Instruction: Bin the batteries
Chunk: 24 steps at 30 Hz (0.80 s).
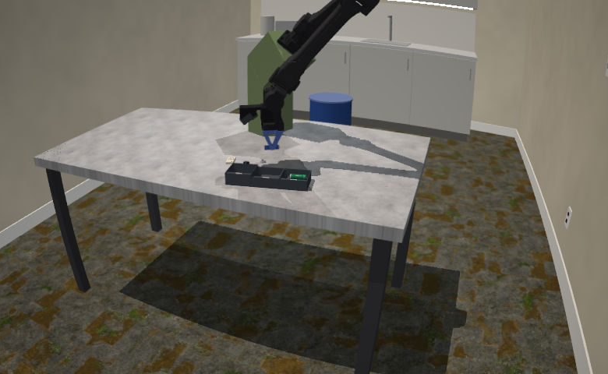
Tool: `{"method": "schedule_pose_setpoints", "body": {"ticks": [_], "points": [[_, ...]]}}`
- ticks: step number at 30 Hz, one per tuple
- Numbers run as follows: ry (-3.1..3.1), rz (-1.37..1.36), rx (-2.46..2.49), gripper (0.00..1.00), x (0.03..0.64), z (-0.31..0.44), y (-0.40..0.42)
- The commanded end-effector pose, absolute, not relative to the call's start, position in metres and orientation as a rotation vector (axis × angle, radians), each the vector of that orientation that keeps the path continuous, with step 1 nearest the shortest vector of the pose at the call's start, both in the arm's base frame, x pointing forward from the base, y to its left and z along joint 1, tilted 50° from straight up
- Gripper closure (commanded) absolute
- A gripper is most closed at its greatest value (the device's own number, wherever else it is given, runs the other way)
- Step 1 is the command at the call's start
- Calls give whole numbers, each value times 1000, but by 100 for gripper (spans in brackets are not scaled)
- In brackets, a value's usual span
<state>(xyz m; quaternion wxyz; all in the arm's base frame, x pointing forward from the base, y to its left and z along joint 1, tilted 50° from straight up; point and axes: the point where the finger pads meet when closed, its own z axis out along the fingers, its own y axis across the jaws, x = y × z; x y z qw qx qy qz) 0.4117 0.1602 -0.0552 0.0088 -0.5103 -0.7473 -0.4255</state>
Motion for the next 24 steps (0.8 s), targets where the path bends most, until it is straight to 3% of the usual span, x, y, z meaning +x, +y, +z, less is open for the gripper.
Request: {"method": "schedule_pose_setpoints", "body": {"ticks": [1,24], "points": [[-2330,-1292,-1591,91,400,-67,164],[-2329,-1282,-1594,91,404,-65,162]]}}
